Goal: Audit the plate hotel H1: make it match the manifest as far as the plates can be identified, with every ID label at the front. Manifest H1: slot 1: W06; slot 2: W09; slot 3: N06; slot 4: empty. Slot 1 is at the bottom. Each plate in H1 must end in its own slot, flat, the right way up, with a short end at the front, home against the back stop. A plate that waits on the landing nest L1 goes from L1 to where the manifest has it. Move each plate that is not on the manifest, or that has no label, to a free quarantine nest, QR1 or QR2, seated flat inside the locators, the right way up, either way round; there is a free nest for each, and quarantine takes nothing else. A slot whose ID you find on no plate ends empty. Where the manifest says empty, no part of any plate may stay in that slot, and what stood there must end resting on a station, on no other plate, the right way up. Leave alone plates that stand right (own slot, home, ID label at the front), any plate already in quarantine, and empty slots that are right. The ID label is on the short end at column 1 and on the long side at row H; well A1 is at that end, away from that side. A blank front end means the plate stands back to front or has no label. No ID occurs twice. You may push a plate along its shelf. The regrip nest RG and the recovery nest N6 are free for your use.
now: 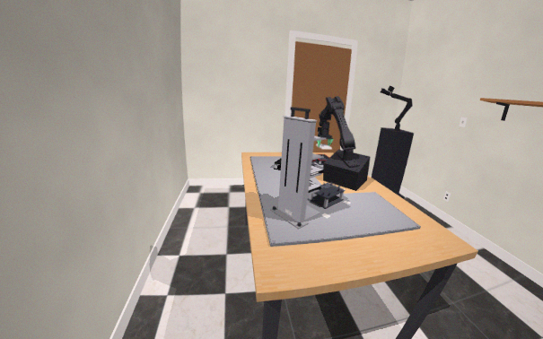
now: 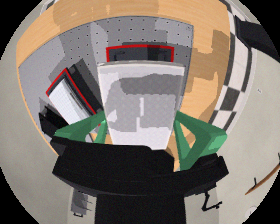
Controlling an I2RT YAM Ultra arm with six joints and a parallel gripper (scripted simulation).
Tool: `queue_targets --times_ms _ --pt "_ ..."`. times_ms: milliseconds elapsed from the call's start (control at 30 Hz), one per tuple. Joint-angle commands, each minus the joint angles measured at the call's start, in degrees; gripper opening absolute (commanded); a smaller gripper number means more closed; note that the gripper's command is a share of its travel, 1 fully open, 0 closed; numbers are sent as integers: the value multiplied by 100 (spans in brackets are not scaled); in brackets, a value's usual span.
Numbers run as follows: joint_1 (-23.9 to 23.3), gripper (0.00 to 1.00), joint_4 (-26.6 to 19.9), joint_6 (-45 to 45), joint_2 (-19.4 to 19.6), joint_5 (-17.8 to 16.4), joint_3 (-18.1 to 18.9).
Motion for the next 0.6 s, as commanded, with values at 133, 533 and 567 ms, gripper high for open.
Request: queue_targets --times_ms 133,533,567 --pt "47 86 508 79 157 -60 -256" --pt "-10 86 515 55 -68 -49 -87" --pt "-10 86 513 55 -67 -50 -130"
